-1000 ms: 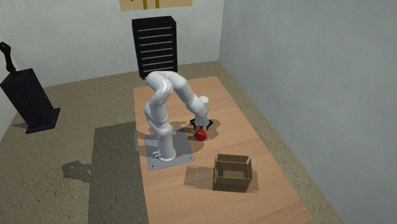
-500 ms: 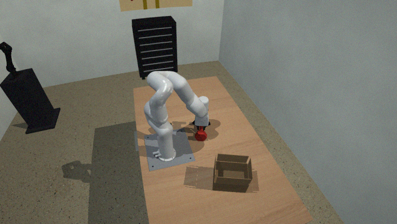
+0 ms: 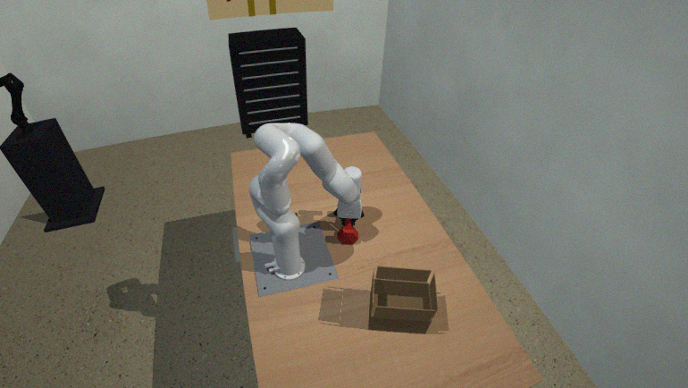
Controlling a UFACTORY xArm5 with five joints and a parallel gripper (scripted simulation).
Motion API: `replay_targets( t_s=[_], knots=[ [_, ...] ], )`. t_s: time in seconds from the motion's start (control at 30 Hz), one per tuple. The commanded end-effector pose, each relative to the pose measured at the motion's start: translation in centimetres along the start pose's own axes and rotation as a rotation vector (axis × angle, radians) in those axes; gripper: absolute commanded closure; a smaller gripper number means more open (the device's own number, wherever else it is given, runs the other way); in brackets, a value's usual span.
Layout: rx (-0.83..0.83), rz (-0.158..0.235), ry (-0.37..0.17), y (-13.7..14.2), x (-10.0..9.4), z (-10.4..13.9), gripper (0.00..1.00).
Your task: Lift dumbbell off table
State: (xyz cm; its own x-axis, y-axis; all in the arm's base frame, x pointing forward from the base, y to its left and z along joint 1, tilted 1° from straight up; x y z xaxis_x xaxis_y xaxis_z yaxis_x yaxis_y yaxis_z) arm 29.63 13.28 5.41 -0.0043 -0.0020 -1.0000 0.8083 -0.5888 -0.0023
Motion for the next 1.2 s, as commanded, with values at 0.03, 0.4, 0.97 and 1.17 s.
replay_targets(
  t_s=[0.03,0.4,0.97,1.17],
  knots=[
    [0.0,0.003,0.005,0.1,-0.4,-0.2,1.0],
    [0.0,0.003,0.005,0.1,-1.7,-0.3,1.0],
    [0.0,0.003,0.005,0.1,-5.8,-0.3,1.0],
    [0.0,0.003,0.005,0.0,-7.7,-0.3,1.0]
  ],
)
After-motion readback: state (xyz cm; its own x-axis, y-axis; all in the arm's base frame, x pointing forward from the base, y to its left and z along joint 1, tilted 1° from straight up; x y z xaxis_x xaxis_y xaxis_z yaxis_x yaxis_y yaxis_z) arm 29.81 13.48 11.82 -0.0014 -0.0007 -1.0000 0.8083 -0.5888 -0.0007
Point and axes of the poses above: the point where the finger pads meet when closed, its own x axis out along the fingers, its own y axis across the jaws, z = x × y, the point moved 2 cm from there along -x, back along the fingers, and after that the axes turned 15 degrees about x, right-handed, at the moved point
